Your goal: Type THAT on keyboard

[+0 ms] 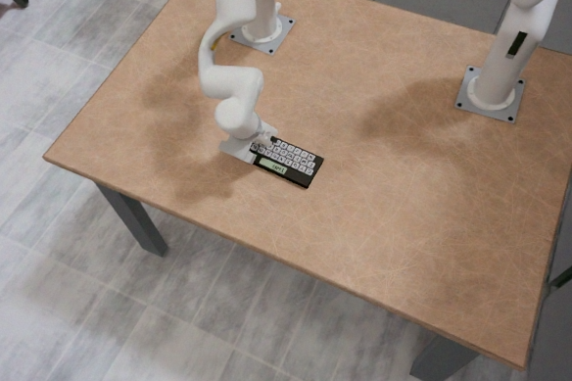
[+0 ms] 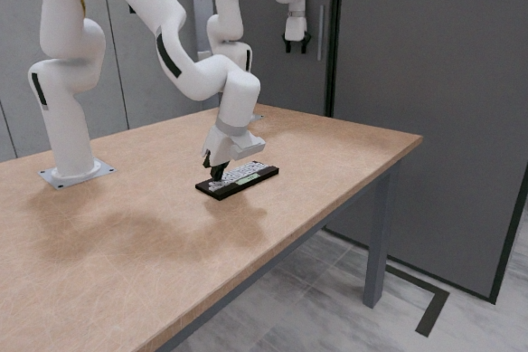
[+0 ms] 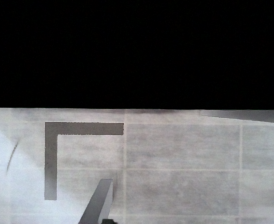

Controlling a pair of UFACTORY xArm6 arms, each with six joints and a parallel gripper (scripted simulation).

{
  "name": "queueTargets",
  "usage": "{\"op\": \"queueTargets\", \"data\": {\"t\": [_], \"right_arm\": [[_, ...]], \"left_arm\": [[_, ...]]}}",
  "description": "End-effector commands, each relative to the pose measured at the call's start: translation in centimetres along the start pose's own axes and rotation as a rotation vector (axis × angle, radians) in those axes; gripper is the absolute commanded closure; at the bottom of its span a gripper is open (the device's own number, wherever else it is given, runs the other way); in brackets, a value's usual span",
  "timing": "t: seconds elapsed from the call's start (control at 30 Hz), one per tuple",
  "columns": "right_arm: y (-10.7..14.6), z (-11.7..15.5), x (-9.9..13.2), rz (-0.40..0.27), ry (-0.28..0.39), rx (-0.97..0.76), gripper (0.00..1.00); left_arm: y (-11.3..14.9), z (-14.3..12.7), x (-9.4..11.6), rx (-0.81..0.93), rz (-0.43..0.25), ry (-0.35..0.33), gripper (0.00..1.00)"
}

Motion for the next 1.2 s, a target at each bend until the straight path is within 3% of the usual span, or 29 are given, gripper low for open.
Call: {"op": "queueTargets", "data": {"t": [0.0,1.17], "right_arm": [[-0.1,-0.1,0.1,0.003,-0.002,0.001,1.0],[0.9,0.0,2.1,0.003,-0.002,0.001,1.0]], "left_arm": [[-0.1,0.0,0.2,0.0,0.004,0.0,0.0],[-0.1,0.0,0.2,0.0,0.004,0.0,0.0]]}}
Point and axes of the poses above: on each arm, the point where the finger pads meet when closed, its own x axis back along the fingers, its own z axis across the jaws, y = z × x, the point moved 1 cm from there along x, back along the fingers, and after that the axes turned 1 degree about -x, right-handed, at the moved point
